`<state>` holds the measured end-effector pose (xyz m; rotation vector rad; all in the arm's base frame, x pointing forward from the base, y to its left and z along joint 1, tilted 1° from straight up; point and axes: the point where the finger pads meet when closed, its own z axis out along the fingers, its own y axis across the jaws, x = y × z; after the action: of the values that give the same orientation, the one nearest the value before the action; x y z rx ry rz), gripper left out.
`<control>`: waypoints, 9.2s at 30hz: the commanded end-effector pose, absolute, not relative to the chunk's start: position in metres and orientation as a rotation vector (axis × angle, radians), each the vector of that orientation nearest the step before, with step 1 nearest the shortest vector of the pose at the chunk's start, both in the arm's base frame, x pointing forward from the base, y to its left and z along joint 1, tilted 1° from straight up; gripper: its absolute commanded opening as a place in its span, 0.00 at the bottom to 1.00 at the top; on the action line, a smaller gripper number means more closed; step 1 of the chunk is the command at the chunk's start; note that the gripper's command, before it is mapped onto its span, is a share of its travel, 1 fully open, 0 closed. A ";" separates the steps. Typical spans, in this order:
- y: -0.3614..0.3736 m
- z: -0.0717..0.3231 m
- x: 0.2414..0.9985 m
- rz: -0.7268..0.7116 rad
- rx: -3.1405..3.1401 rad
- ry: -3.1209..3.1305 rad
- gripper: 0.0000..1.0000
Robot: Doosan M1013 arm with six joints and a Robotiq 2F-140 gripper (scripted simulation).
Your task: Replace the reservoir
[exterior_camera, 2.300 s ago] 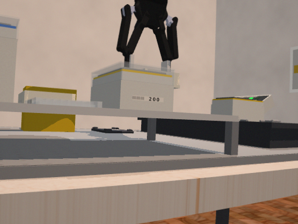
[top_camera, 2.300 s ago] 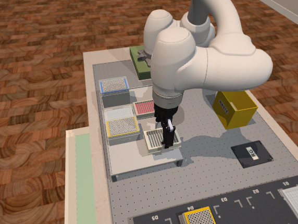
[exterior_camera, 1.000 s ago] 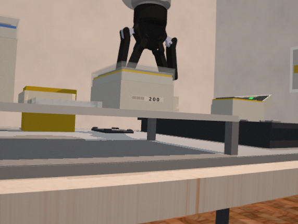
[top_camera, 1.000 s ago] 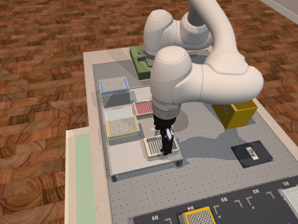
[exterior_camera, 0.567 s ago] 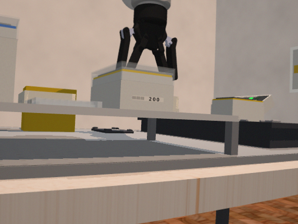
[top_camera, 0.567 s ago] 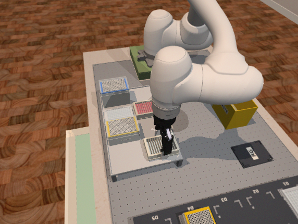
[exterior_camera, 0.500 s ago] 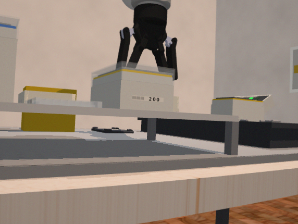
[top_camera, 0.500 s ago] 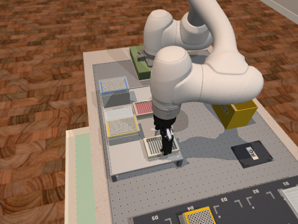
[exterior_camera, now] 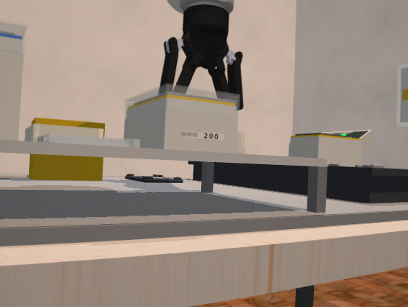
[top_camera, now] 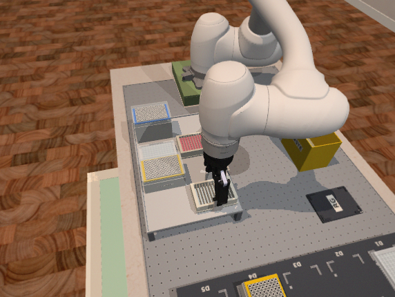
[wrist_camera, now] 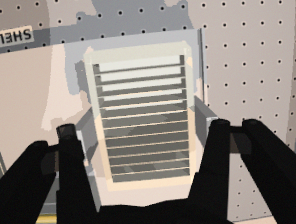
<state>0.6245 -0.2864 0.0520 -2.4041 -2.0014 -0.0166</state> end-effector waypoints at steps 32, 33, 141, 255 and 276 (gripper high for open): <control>-0.286 0.042 0.624 -0.017 -2.404 -2.002 0.00; -0.286 0.042 0.624 -0.017 -2.404 -2.002 0.00; -0.288 0.124 0.624 -0.017 -2.404 -2.002 0.77; -0.304 0.263 0.703 -0.017 -2.404 -2.002 0.77; -0.318 0.263 0.779 -0.017 -2.404 -2.002 0.77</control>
<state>0.7777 -0.3182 0.2634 -2.4046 -2.0010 -0.0167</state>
